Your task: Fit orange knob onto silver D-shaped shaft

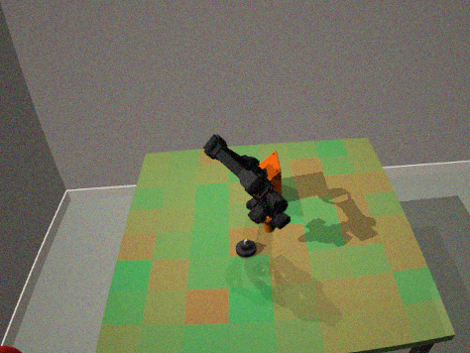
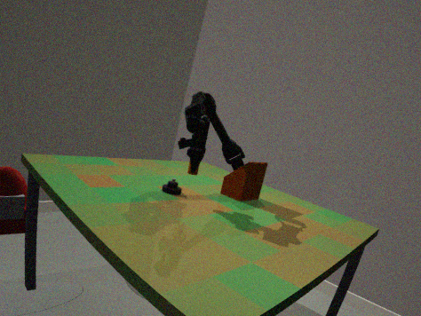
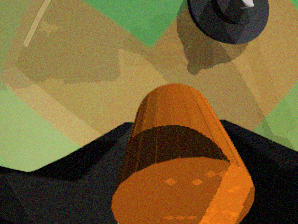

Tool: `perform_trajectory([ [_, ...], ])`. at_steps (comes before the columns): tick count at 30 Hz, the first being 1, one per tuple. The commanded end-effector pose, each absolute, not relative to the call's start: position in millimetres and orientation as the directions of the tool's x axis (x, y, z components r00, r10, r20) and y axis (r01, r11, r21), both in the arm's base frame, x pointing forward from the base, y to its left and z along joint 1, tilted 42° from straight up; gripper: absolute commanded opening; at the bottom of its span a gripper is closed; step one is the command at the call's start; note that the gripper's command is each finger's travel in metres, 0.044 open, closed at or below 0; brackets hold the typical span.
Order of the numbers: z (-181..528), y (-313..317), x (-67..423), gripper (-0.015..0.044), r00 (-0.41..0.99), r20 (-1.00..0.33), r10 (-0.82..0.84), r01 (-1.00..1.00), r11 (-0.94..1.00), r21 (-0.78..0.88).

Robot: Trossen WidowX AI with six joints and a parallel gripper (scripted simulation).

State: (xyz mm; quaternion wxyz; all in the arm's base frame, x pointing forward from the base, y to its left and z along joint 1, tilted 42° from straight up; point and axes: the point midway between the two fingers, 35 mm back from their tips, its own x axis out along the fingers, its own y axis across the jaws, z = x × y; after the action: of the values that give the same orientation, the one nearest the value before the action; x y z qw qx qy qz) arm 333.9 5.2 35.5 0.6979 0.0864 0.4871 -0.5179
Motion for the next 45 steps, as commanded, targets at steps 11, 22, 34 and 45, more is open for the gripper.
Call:
perform_trajectory([
  [11, 55.4, -33.3, 335.1, 0.0, -0.007, -0.762, -0.647, 0.808, 0.445, -0.386],
  [22, 70.7, -63.9, 332.1, 0.0, -0.01, -0.752, -0.659, 0.811, 0.435, -0.392],
  [34, 79.2, -85.4, 328.1, 0.0, -0.014, -0.743, -0.669, 0.813, 0.424, -0.398],
  [45, 62.1, -102.2, 327.3, 0.0, -0.014, -0.742, -0.67, 0.816, 0.421, -0.396],
])
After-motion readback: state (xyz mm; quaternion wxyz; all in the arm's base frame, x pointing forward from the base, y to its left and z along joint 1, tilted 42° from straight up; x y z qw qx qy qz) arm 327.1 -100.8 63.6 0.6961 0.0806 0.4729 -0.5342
